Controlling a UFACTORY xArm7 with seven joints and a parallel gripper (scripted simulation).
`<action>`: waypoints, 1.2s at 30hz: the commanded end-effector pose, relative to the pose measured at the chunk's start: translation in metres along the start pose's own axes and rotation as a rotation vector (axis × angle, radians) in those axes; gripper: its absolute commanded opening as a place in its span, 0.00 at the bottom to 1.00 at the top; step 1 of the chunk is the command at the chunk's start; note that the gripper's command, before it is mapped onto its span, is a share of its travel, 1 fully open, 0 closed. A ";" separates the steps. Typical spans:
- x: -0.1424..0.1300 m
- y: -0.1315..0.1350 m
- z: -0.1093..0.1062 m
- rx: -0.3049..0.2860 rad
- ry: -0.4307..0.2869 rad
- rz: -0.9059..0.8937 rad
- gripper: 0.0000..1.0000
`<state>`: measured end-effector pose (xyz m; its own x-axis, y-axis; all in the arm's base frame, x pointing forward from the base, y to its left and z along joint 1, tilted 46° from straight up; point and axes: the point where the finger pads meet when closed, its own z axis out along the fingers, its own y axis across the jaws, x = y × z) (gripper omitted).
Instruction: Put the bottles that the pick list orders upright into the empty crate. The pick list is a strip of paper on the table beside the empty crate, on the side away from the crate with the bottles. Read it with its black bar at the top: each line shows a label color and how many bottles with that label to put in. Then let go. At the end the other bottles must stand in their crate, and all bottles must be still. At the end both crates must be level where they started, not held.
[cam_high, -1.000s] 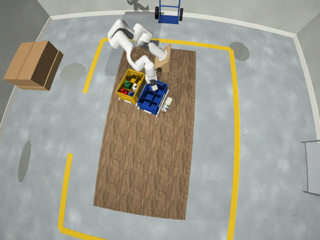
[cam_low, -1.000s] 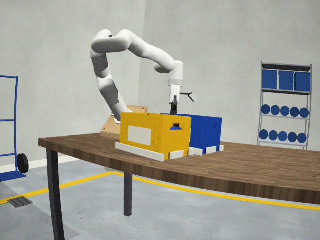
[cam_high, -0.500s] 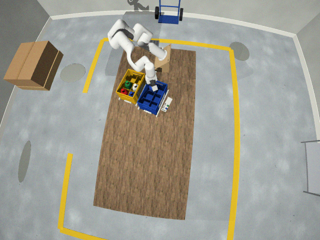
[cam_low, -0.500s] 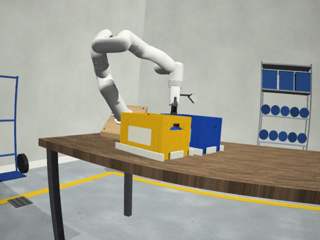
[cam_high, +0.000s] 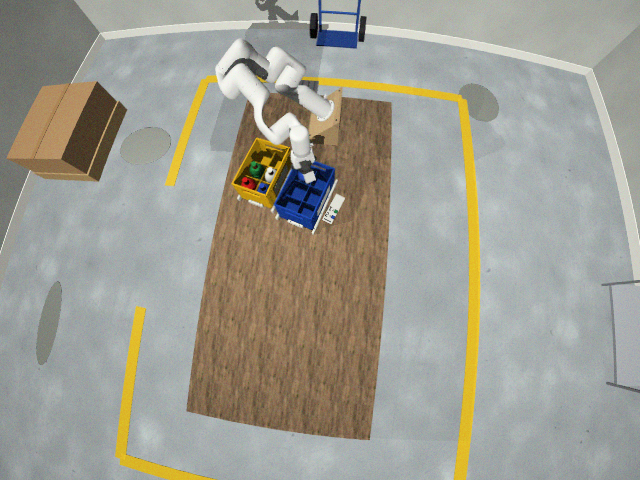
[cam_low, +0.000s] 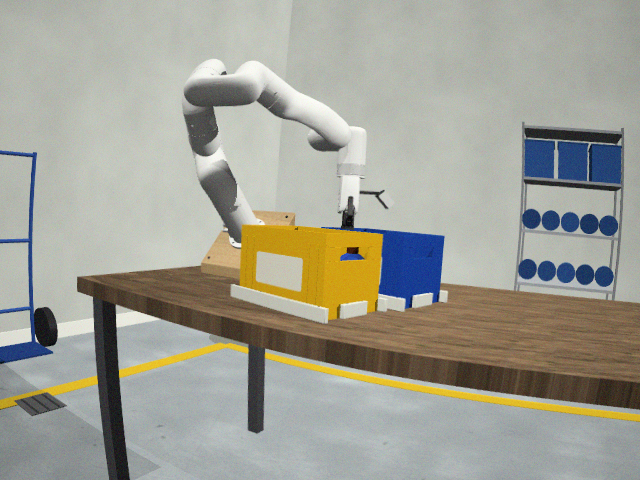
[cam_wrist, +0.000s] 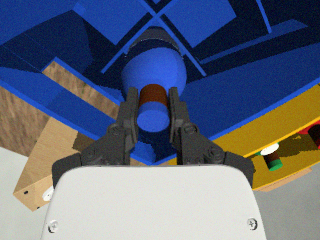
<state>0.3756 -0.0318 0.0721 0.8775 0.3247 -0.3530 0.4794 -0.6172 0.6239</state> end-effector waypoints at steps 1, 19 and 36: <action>0.002 0.000 0.000 0.000 0.005 -0.001 0.00; 0.002 0.000 0.002 0.000 0.005 -0.001 0.00; 0.002 0.000 0.005 0.000 0.005 -0.001 0.65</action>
<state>0.3757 -0.0366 0.0671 0.8775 0.3255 -0.3523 0.4794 -0.6171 0.6239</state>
